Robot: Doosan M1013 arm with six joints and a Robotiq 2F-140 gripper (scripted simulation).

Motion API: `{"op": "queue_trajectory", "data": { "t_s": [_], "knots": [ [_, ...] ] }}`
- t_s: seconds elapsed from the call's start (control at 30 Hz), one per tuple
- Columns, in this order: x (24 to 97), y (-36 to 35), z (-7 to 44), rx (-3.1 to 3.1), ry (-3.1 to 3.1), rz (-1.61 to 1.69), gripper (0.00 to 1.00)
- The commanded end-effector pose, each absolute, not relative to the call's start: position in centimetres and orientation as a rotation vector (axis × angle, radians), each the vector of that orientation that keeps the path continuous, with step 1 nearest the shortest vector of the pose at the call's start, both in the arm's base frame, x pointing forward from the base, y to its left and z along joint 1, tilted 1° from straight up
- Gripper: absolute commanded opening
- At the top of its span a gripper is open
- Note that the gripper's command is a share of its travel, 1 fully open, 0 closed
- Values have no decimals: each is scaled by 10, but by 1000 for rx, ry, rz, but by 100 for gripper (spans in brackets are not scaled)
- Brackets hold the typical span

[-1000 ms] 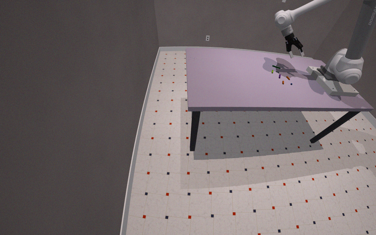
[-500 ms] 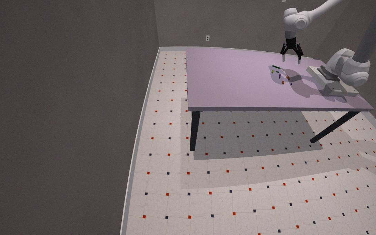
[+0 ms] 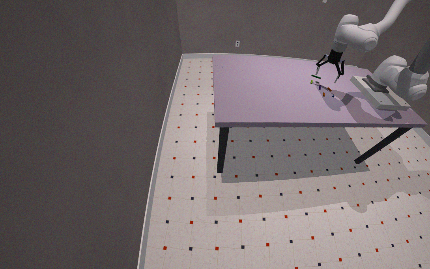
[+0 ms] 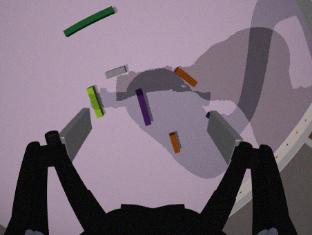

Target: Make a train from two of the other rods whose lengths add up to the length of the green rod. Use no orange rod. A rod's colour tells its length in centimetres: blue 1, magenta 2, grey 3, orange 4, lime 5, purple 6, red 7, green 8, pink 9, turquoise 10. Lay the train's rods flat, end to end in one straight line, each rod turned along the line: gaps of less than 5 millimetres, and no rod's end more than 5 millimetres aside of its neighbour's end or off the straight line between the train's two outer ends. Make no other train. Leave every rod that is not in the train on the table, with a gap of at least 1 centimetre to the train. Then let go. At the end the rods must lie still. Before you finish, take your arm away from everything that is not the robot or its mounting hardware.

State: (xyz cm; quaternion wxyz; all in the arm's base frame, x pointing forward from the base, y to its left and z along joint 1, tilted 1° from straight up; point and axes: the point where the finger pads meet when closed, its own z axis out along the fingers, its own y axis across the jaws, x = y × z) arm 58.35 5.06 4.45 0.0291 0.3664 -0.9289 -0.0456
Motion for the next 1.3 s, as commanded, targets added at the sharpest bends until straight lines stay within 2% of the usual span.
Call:
{"op": "queue_trajectory", "data": {
  "t_s": [0.0, 1.27],
  "knots": [
    [600, 62, 35, 1241, -2882, -39, 100],
    [603, 65, 34, 1266, -2884, -22, 100]
  ]
}}
